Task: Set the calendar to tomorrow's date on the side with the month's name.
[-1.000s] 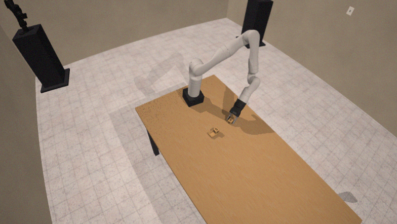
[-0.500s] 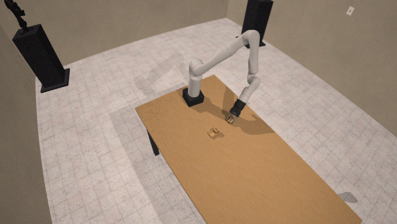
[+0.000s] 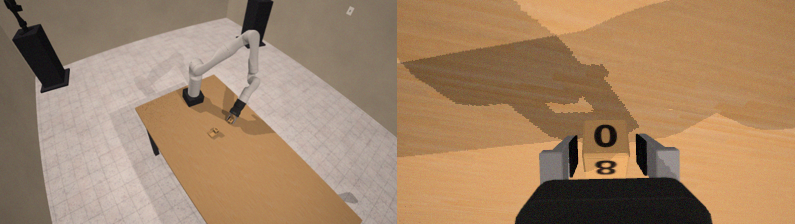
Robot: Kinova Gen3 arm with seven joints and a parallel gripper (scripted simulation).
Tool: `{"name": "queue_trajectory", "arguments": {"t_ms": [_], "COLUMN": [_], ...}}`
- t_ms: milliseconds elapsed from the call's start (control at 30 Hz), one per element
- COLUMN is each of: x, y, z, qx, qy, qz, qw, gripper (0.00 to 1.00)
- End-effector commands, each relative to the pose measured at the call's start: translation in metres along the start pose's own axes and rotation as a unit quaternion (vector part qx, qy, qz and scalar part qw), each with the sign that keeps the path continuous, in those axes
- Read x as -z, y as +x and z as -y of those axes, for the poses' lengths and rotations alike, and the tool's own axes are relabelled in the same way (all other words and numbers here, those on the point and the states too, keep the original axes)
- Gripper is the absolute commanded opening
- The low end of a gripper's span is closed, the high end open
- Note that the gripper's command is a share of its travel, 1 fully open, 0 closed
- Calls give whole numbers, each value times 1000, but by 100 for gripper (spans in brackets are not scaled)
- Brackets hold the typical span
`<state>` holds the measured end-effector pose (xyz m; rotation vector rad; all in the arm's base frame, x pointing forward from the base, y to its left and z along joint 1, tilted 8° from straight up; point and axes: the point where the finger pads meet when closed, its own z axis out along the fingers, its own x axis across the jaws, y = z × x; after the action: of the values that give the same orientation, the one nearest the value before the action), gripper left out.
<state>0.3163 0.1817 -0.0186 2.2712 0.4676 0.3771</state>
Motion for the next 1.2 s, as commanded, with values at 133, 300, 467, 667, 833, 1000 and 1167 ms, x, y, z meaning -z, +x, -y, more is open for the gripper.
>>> {"name": "queue_trajectory", "arguments": {"t_ms": [133,300,467,667,833,1000,1167], "x": [0,0,0,0,0,0,0], "y": [1,1,1,1,1,1,1], "z": [4,4,4,4,4,4,4], "qx": [-5,-5,-5,-5,-5,-5,-5], "qy": [5,5,5,5,5,5,5], "qz": [-1,-1,-1,-1,-1,-1,-1], "qw": [1000,1000,1000,1000,1000,1000,1000], "gripper": [90,60,60,60,60,60,60]}}
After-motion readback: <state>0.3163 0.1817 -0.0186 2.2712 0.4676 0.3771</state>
